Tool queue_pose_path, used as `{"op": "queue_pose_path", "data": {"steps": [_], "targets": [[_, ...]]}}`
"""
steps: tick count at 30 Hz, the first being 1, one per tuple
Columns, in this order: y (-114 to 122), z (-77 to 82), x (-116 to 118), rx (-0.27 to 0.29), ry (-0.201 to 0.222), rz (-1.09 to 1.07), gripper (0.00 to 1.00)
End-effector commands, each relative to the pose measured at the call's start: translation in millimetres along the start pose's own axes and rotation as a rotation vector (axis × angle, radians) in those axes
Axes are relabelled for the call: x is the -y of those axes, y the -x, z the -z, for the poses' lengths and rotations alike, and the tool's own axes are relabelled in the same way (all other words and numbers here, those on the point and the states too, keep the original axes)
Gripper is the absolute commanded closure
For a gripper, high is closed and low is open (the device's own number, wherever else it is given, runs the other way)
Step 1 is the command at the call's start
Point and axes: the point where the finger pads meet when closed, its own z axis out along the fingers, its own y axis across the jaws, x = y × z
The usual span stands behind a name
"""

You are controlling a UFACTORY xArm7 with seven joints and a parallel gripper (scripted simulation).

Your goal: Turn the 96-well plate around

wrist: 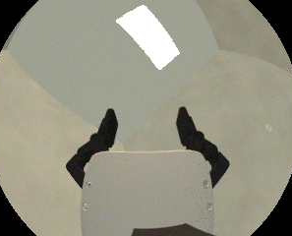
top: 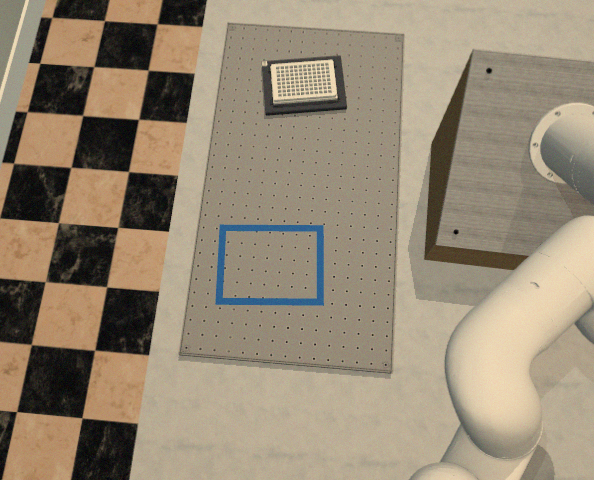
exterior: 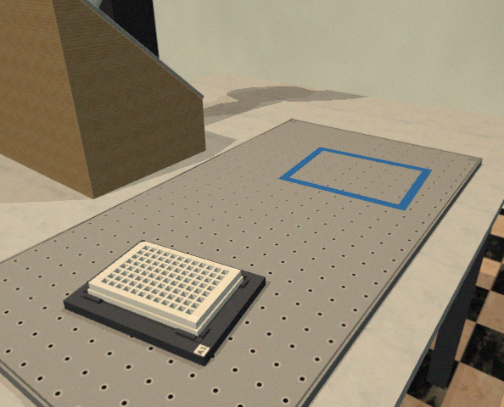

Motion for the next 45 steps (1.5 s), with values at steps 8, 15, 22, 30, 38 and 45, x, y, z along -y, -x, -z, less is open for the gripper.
{"op": "queue_pose_path", "data": {"steps": [8, 15, 22, 30, 38, 45], "targets": [[-34, 2.6, 31, -0.071, -0.079, -0.021, 0.00], [-55, 7.0, 49, -0.117, -0.125, -0.034, 0.00], [-75, 13.1, 64, -0.170, -0.180, -0.050, 0.00], [-99, 20.7, 82, -0.170, -0.180, -0.050, 0.00], [-123, 32.4, 95, -0.277, -0.275, -0.077, 0.00], [-150, 45.5, 111, -0.277, -0.275, -0.076, 0.00]]}}
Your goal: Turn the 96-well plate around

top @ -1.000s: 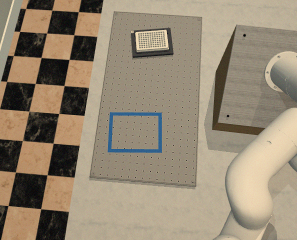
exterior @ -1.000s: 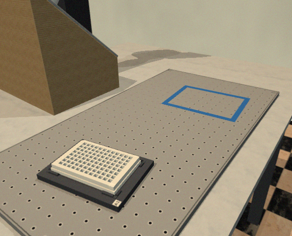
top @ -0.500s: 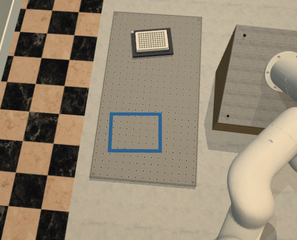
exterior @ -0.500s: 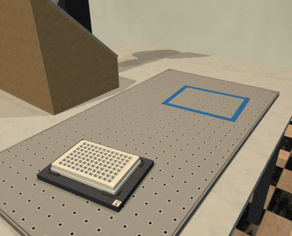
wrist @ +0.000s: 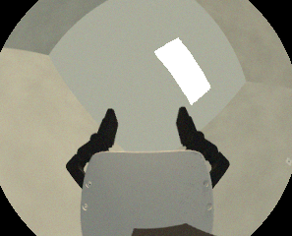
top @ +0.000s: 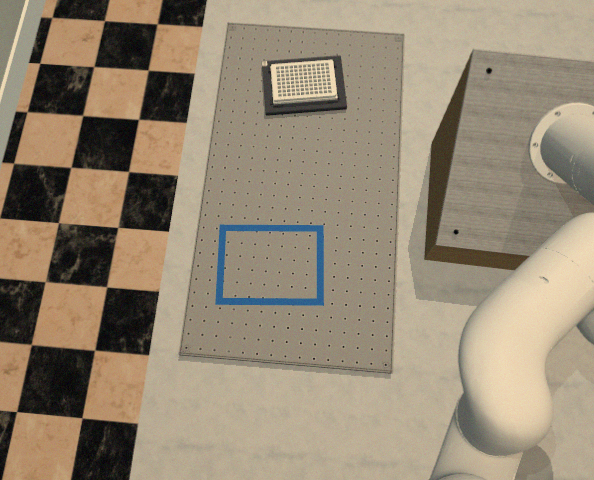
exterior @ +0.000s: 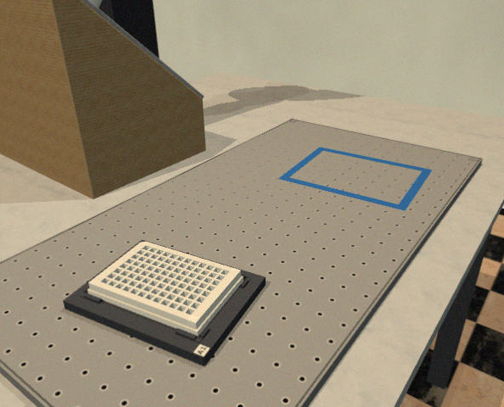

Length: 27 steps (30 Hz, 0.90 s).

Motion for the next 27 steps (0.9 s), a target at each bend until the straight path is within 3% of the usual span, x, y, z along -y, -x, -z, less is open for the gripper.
{"op": "queue_pose_path", "data": {"steps": [1, 6, 17, 21, 27], "targets": [[-14, -1.8, 10, -0.002, 0.001, 0.001, 0.00], [-36, 2.7, 22, -0.116, -0.088, -0.020, 0.00], [-68, 9.3, 40, -0.115, -0.088, -0.020, 0.00], [-85, 16.1, 48, -0.224, -0.164, -0.038, 0.00], [-103, 22.9, 55, -0.234, -0.171, -0.040, 0.00]]}}
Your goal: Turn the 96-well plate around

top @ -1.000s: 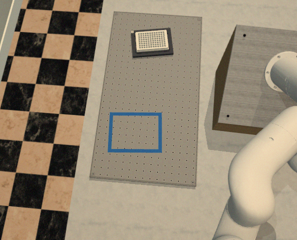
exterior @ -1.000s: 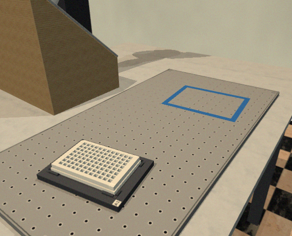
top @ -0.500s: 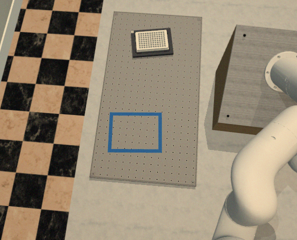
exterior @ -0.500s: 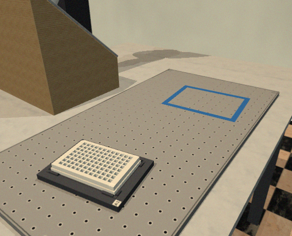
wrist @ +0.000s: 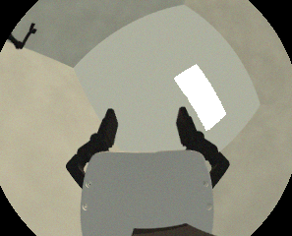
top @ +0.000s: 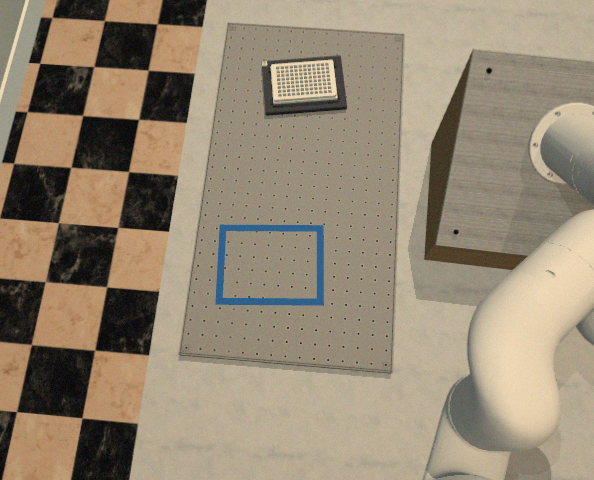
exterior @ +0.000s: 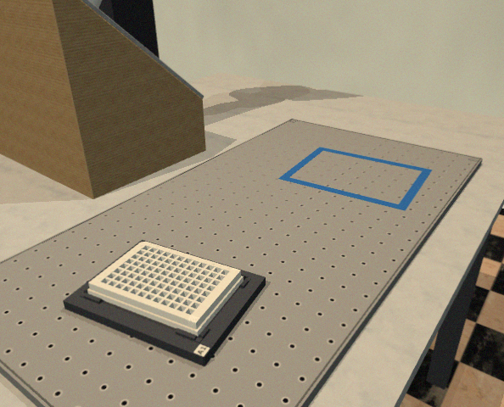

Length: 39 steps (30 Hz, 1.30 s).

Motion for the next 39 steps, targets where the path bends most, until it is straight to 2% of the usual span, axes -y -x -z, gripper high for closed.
{"op": "queue_pose_path", "data": {"steps": [1, 5, 9, 10, 20, 24, 25, 30, 33, 37, 39], "targets": [[-17, -2.2, 8, -0.012, -0.004, -0.002, 0.00], [-31, -1.1, 14, -0.012, -0.004, -0.002, 0.00], [-49, 3.8, 21, -0.124, -0.074, -0.017, 0.00], [-53, 5.0, 23, -0.135, -0.081, -0.018, 0.00], [-85, 13.4, 34, -0.135, -0.080, -0.018, 0.00], [-103, 21.5, 39, -0.251, -0.144, -0.032, 0.00], [-107, 23.5, 40, -0.261, -0.150, -0.033, 0.00], [-129, 33.6, 45, -0.261, -0.150, -0.033, 0.00], [-134, 35.6, 46, -0.261, -0.150, -0.033, 0.00], [-151, 46.4, 48, -0.381, -0.207, -0.047, 0.00], [-159, 51.8, 49, -0.391, -0.212, -0.048, 0.00]]}}
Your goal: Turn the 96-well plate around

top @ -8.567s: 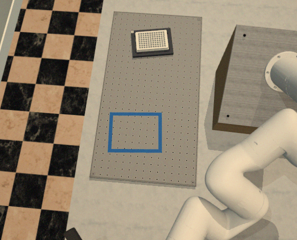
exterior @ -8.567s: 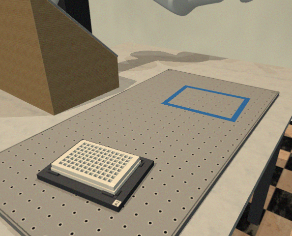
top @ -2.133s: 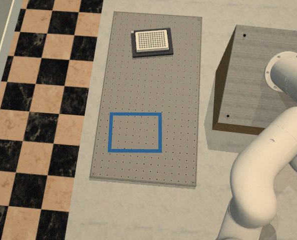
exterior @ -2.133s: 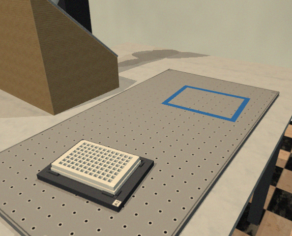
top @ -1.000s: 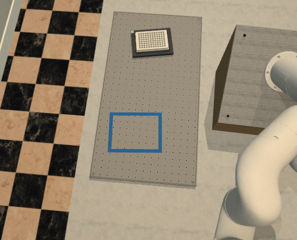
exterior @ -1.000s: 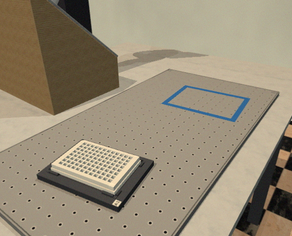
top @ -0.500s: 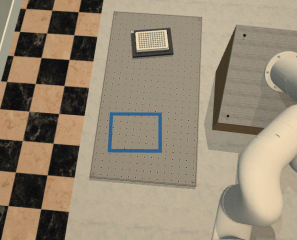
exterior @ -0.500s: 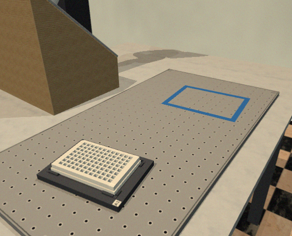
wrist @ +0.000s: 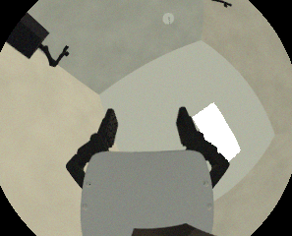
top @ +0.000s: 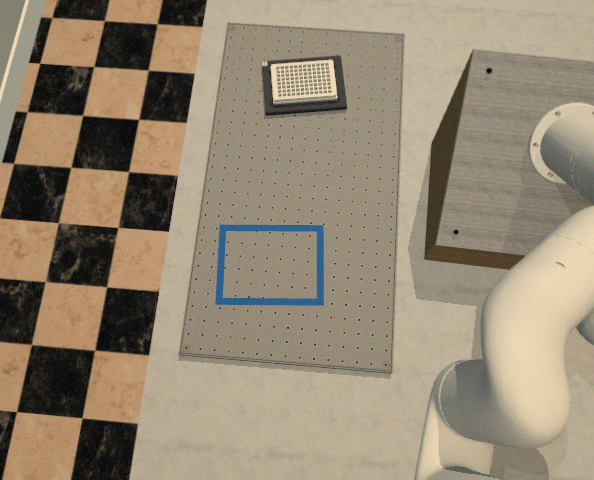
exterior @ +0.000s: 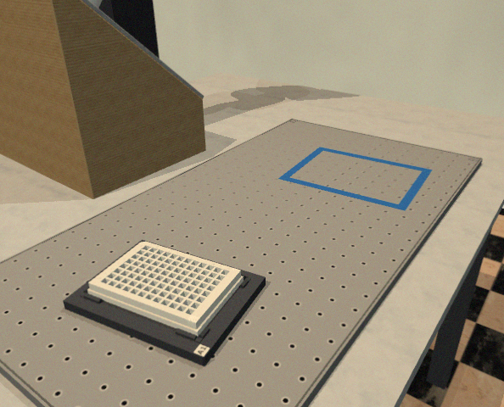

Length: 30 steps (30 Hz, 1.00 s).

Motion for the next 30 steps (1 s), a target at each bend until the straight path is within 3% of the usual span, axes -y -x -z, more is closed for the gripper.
{"op": "queue_pose_path", "data": {"steps": [1, 6, 10, 14, 23, 25, 27, 30], "targets": [[-21, 2.9, 5, -0.059, -0.028, -0.003, 0.00], [-45, 8.1, 9, -0.059, -0.028, -0.003, 0.00], [-46, 8.4, 10, -0.059, -0.028, -0.003, 0.00], [-65, 16.0, 12, -0.182, -0.079, -0.014, 0.00], [-100, 30.3, 15, -0.190, -0.083, -0.015, 0.00], [-108, 35.6, 15, -0.252, -0.105, -0.021, 0.00], [-108, 35.6, 15, -0.252, -0.105, -0.021, 0.00], [-121, 43.3, 14, -0.321, -0.130, -0.028, 0.00]]}}
